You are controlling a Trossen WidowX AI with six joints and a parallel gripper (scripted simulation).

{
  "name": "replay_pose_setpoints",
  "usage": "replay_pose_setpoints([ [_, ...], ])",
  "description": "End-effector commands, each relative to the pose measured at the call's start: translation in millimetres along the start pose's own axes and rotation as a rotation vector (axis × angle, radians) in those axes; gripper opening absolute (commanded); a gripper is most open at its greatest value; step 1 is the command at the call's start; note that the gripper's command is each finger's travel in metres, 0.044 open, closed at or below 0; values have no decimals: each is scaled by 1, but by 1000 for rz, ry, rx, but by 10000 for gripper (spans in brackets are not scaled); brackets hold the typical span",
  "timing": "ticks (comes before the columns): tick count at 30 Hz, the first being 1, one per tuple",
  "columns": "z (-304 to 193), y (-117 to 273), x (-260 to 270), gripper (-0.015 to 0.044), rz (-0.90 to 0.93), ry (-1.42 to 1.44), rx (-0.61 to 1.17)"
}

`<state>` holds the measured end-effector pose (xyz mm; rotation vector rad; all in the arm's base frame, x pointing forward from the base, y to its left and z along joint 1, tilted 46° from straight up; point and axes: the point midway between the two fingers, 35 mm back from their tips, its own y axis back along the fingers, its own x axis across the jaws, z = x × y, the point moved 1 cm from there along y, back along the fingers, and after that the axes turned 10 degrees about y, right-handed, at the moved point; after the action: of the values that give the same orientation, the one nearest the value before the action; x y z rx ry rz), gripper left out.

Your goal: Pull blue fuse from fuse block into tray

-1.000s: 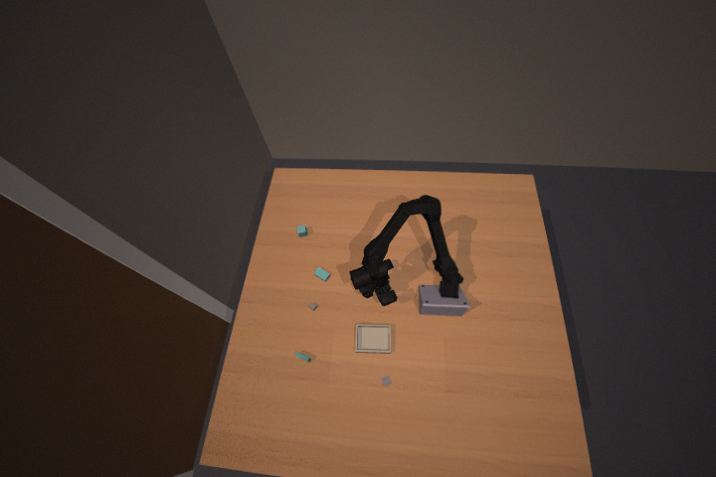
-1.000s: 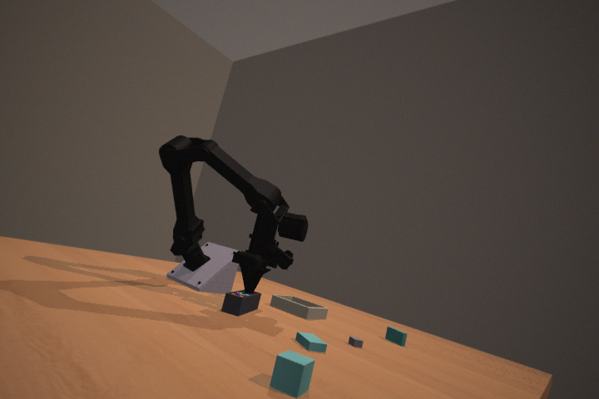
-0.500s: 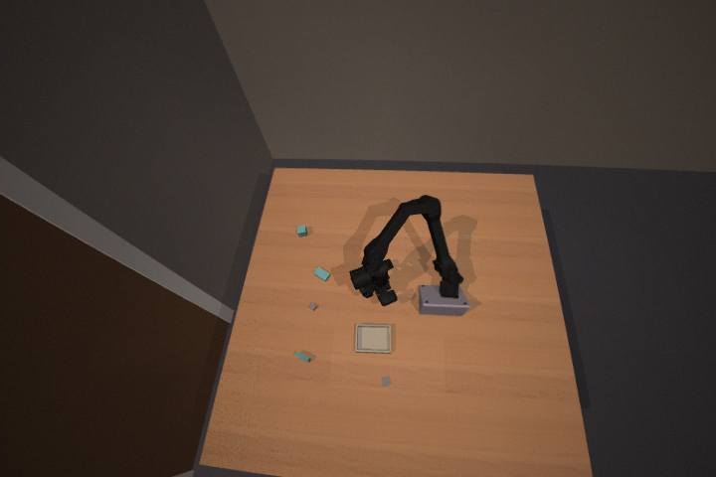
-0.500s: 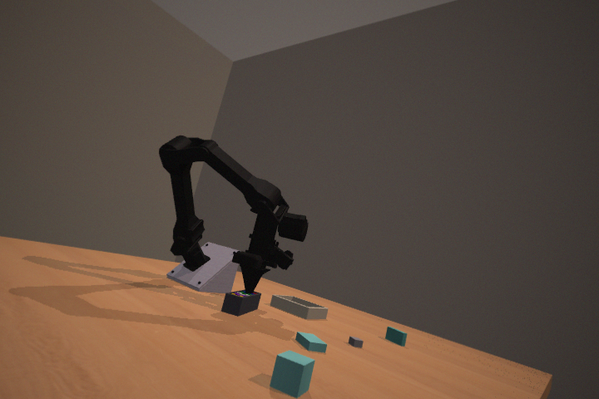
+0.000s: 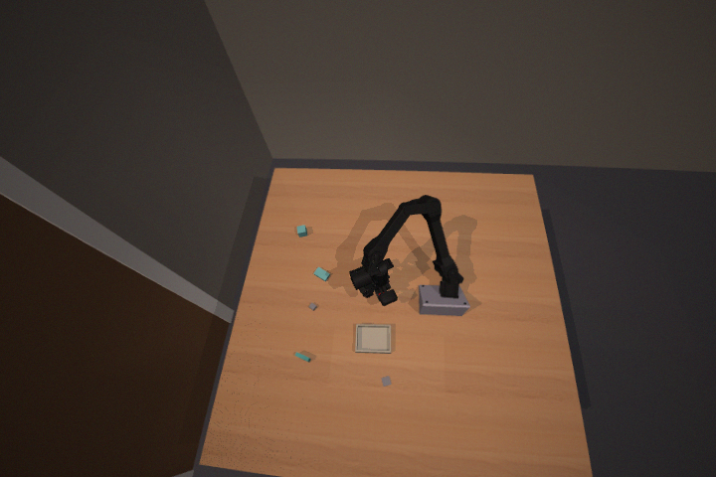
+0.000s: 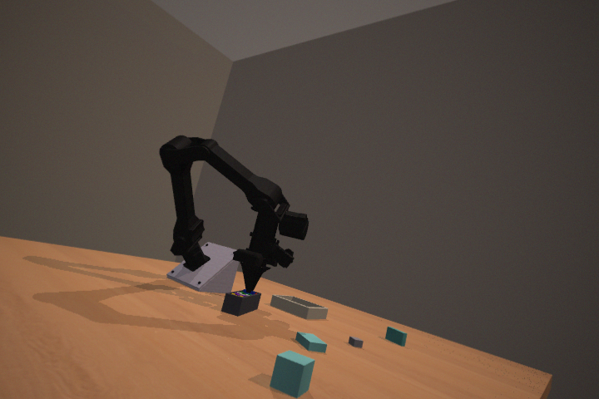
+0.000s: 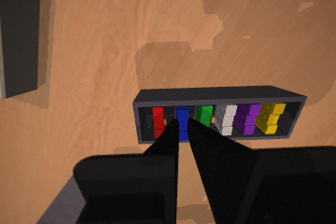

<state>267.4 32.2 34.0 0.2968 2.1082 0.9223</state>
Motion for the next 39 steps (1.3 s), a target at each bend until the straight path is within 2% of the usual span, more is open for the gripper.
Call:
replay_pose_setpoints([
  [1, 1, 3, 0, 0, 2, -5, -3],
  [39, 1, 21, 0, 0, 2, -2, -2],
])
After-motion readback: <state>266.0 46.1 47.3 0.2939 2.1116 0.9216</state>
